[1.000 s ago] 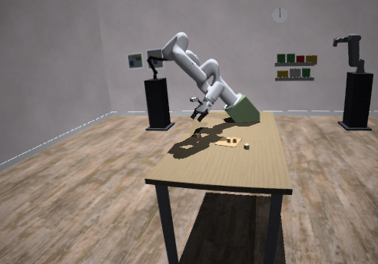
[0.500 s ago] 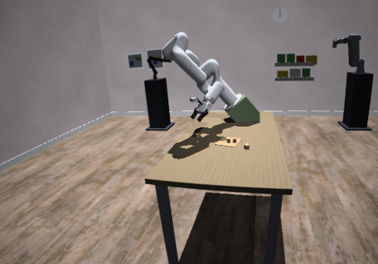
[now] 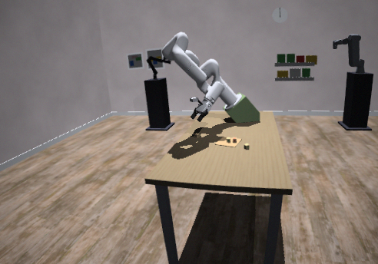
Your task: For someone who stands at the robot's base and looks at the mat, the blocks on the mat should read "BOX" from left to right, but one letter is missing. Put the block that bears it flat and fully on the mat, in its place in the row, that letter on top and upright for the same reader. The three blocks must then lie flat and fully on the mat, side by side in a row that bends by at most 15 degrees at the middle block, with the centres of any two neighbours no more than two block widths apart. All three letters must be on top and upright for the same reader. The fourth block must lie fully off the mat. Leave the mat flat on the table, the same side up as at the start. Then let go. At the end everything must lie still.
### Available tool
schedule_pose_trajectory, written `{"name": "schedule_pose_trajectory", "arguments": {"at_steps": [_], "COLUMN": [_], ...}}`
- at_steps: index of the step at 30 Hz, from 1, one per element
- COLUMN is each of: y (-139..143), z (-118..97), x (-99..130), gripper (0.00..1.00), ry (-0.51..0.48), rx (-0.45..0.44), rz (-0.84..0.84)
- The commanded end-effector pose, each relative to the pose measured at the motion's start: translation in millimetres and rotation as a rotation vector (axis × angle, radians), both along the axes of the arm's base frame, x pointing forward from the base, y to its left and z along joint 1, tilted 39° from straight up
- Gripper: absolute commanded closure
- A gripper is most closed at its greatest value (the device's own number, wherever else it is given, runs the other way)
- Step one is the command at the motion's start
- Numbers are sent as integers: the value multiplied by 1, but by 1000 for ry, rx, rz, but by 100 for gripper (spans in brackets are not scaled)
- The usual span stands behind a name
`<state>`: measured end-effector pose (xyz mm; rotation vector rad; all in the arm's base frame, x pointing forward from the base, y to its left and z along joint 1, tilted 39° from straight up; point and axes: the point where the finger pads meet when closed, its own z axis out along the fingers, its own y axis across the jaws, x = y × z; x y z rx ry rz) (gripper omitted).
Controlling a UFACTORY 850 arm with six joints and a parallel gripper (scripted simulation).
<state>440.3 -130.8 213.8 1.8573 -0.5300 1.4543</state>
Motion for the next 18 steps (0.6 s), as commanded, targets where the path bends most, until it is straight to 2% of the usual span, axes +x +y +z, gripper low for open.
{"name": "schedule_pose_trajectory", "arguments": {"at_steps": [1,12,18], "y": [0,-1,-19], "z": [0,0,1], "x": [0,0,-6], "gripper": [0,0,0], "ry": [-1,-2,-37], "rx": [0,6,128], "rz": [0,-7,-146]}}
